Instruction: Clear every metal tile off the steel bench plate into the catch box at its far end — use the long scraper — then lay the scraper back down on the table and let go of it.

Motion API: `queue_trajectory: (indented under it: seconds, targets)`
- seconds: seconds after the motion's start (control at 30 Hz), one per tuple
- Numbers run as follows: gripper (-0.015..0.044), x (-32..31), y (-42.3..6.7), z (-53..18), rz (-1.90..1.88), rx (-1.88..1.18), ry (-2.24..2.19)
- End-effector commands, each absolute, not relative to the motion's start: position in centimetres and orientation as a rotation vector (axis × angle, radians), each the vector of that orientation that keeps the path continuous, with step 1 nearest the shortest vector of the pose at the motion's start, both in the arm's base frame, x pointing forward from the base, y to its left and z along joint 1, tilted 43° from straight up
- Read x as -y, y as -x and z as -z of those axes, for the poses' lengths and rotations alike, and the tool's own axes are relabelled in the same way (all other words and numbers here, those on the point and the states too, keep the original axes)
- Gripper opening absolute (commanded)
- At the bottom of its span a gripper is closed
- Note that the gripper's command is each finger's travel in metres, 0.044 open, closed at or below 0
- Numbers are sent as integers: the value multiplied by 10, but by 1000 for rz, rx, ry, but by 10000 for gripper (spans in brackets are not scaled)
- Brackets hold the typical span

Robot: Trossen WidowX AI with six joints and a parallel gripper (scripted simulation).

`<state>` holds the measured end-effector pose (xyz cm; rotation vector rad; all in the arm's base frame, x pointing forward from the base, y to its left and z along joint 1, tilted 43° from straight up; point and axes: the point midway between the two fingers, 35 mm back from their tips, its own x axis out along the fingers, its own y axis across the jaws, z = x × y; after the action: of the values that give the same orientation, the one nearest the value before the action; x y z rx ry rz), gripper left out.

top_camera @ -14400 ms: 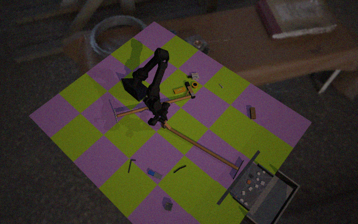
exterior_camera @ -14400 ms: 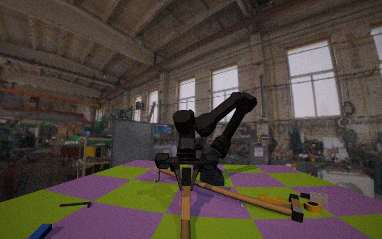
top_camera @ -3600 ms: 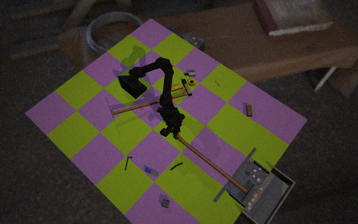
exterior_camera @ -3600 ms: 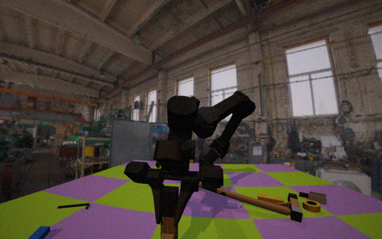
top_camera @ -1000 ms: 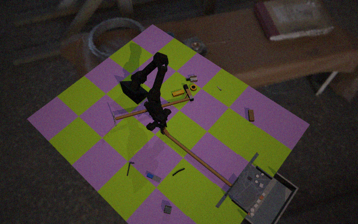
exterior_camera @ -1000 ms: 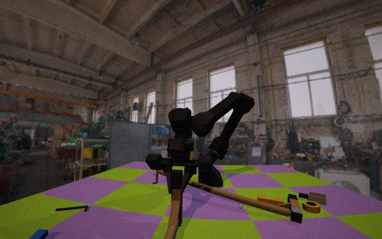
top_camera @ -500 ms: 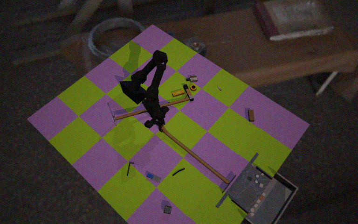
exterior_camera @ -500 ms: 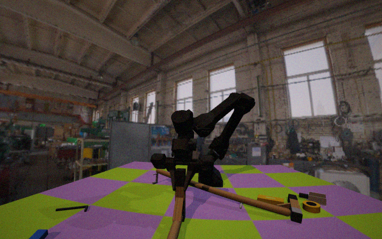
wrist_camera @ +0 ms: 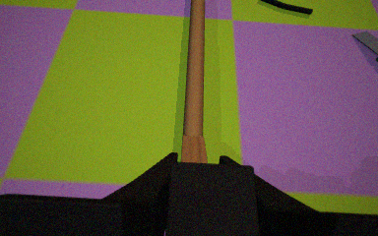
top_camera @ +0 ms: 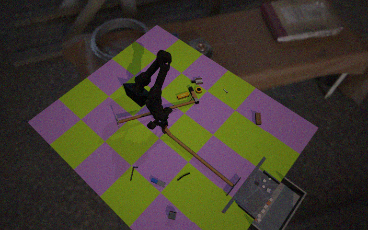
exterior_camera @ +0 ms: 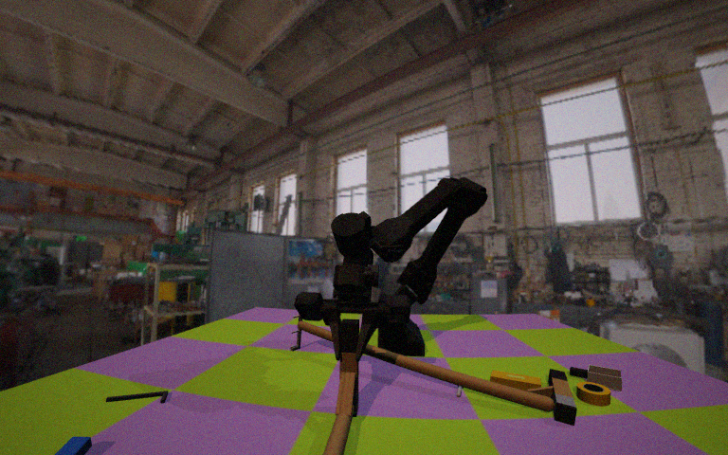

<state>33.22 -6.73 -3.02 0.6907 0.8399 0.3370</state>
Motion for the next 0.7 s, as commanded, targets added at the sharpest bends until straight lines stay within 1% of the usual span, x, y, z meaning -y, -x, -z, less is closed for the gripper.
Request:
queue_trajectory:
  seconds: [0.0, 0.4, 0.67]
  targets:
    - [131, 68, -333, 30, -337, -840, -690]
    - [440, 73, -328, 26, -336, -842, -689]
    - [440, 84, -315, 15, -336, -844, -688]
